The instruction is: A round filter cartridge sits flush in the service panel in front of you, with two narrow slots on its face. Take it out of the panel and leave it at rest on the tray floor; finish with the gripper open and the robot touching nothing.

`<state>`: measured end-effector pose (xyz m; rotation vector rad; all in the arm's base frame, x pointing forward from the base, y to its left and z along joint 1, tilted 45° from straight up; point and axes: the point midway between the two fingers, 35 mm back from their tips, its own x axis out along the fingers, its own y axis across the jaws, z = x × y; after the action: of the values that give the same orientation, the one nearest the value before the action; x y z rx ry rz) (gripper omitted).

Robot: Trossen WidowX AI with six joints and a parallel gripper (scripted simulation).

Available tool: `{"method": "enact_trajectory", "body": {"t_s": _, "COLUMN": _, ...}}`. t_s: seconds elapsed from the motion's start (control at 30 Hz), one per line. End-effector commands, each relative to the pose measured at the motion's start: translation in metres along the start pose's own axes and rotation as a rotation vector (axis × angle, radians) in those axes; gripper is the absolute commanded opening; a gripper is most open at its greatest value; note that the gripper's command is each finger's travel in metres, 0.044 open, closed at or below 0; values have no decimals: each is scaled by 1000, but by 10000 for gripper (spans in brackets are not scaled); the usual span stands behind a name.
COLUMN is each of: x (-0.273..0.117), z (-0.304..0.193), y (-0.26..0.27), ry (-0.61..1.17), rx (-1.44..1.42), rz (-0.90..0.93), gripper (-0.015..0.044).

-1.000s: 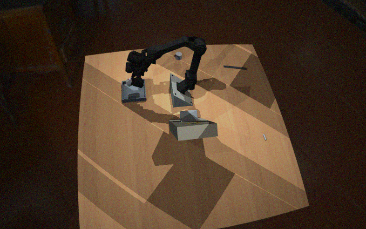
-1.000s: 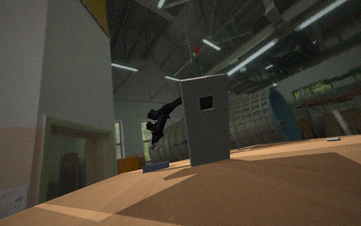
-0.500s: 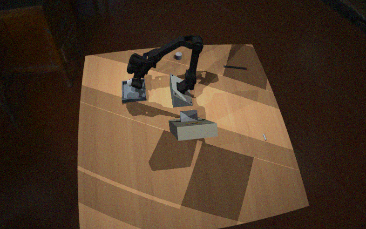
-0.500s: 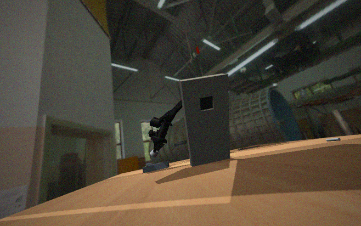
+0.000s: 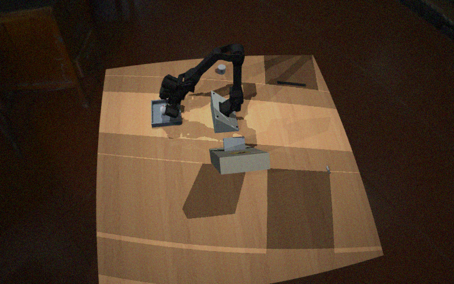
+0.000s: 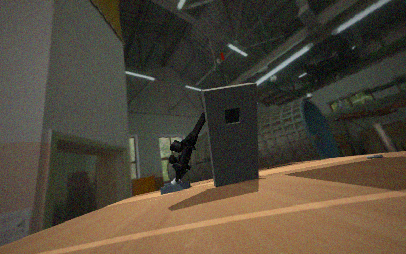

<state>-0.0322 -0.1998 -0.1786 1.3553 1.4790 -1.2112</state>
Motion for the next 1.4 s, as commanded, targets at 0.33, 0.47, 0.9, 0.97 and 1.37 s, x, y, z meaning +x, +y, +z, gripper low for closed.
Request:
{"method": "enact_trajectory", "body": {"t_s": 0.33, "x": -1, "z": 2, "y": 0, "ry": -6, "rx": 1, "rz": 0, "gripper": 420}}
{"method": "enact_trajectory", "body": {"t_s": 0.47, "x": -3, "z": 3, "y": 0, "ry": -6, "rx": 1, "rz": 0, "gripper": 440}}
{"method": "enact_trajectory", "body": {"t_s": 0.9, "x": -54, "z": 36, "y": 0, "ry": -21, "rx": -1, "rz": -3, "gripper": 440}}
{"method": "enact_trajectory", "body": {"t_s": 0.97, "x": -54, "z": 36, "y": 0, "ry": -21, "rx": -1, "rz": -3, "gripper": 440}}
{"method": "enact_trajectory", "body": {"t_s": 1.37, "x": -54, "z": 36, "y": 0, "ry": -21, "rx": -1, "rz": -3, "gripper": 440}}
